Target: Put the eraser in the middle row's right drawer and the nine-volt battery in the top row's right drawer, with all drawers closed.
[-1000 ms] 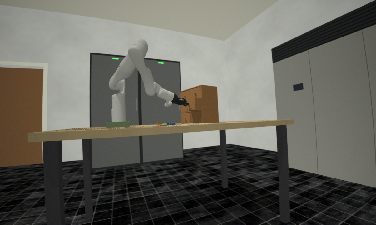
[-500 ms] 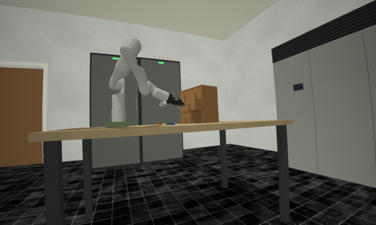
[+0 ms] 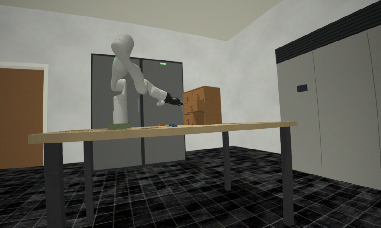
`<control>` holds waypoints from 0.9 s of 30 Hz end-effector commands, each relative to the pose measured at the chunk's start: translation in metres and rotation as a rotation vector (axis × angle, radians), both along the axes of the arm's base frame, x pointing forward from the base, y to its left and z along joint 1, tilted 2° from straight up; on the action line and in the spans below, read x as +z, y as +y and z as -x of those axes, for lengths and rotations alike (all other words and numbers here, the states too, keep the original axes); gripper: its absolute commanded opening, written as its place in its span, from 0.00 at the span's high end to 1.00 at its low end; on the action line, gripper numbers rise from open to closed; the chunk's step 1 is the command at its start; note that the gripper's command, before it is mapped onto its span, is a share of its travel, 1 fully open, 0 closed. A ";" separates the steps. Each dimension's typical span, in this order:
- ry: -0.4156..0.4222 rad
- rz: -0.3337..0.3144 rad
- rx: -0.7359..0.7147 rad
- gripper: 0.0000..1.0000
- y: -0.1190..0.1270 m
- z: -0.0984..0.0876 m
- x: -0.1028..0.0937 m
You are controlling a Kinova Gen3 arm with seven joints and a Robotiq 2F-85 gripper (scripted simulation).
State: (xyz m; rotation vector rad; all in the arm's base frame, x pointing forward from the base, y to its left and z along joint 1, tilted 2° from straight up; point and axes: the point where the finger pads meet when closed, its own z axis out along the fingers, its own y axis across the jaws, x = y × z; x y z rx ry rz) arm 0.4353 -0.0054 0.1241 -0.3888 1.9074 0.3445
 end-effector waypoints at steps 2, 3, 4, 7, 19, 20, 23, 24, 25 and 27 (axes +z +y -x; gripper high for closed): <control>-0.004 0.008 -0.023 0.67 -0.018 0.008 0.006; -0.004 0.007 -0.022 0.67 -0.018 0.009 0.006; -0.004 0.007 -0.022 0.67 -0.018 0.009 0.006; -0.004 0.006 -0.020 0.67 -0.019 0.010 0.007; 0.004 0.009 -0.018 0.67 -0.019 0.011 0.007; 0.006 0.010 -0.018 0.67 -0.019 0.011 0.007; 0.009 0.011 -0.018 0.67 -0.019 0.011 0.008; 0.012 0.013 -0.017 0.67 -0.019 0.011 0.008; 0.016 0.014 -0.017 0.67 -0.020 0.012 0.008; 0.024 0.018 -0.016 0.67 -0.020 0.012 0.009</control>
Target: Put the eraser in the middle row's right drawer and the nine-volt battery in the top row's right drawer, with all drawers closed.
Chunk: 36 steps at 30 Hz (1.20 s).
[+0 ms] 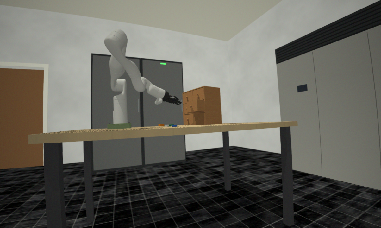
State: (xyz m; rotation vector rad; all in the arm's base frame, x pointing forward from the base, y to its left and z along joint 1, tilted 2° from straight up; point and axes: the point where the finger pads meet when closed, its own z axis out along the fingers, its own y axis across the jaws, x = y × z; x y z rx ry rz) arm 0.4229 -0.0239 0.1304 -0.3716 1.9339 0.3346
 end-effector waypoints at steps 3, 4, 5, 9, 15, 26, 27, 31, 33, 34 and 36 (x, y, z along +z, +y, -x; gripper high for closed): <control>0.017 0.021 0.004 0.67 -0.002 0.001 0.004; 0.024 0.024 0.004 0.67 -0.002 0.001 0.004; 0.031 0.027 0.004 0.67 -0.002 0.002 0.005; 0.065 0.042 0.004 0.67 -0.003 0.004 0.008; 0.107 0.061 0.004 0.67 -0.004 0.007 0.012; 0.264 0.131 0.010 0.67 -0.008 0.017 0.023; 0.280 0.139 0.011 0.67 -0.009 0.018 0.025; 0.311 0.152 0.011 0.67 -0.010 0.020 0.028; 0.340 0.163 0.008 0.67 -0.010 0.022 0.033; 0.358 0.171 0.011 0.67 -0.011 0.023 0.033; 0.392 0.185 0.014 0.67 -0.012 0.026 0.033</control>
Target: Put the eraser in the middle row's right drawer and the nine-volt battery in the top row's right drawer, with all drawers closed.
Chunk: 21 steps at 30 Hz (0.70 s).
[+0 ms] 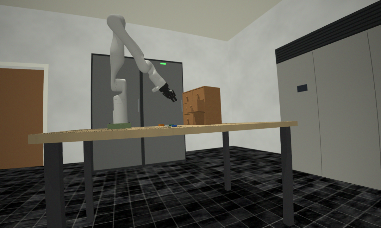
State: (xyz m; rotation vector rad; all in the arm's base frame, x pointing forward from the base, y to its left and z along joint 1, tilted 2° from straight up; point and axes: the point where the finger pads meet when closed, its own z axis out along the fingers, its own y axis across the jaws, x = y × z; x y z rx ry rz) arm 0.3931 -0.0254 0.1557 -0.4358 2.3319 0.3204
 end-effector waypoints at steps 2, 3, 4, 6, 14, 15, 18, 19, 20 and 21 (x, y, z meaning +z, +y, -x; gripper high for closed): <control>0.039 0.076 0.003 0.67 -0.011 -0.001 0.010; 0.052 0.083 0.003 0.67 -0.012 0.000 0.012; 0.063 0.089 0.002 0.67 -0.012 0.000 0.015; 0.084 0.099 0.000 0.67 -0.013 0.001 0.021; 0.172 0.130 0.014 0.67 -0.014 0.005 0.023; 0.185 0.137 0.014 0.67 -0.015 0.006 0.025; 0.221 0.155 0.013 0.67 -0.017 0.009 0.032; 0.233 0.158 0.016 0.67 -0.016 0.010 0.033; 0.245 0.162 0.019 0.67 -0.016 0.010 0.034; 0.258 0.166 0.022 0.67 -0.016 0.011 0.035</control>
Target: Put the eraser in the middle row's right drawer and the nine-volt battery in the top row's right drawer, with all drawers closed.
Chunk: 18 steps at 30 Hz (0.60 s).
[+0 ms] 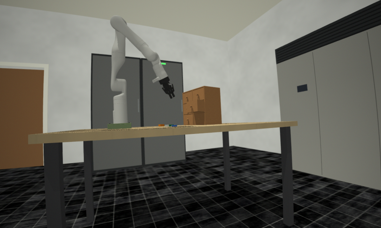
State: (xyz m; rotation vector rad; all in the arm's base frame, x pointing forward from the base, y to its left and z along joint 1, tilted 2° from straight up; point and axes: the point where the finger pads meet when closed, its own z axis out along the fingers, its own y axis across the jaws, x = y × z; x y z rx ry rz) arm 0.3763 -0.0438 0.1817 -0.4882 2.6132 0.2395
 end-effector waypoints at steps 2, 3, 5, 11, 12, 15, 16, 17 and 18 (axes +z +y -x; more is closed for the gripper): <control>0.028 0.044 0.022 0.67 0.002 -0.005 0.011; 0.042 0.051 0.022 0.67 0.002 -0.004 0.012; 0.055 0.059 0.021 0.67 0.000 -0.003 0.014; 0.129 0.090 0.024 0.67 -0.002 0.002 0.020; 0.145 0.097 0.025 0.67 -0.002 0.003 0.022; 0.191 0.121 0.023 0.67 -0.005 0.007 0.026; 0.205 0.131 0.021 0.67 -0.007 0.008 0.027; 0.222 0.136 0.024 0.67 -0.006 0.009 0.029; 0.239 0.141 0.026 0.67 -0.006 0.009 0.030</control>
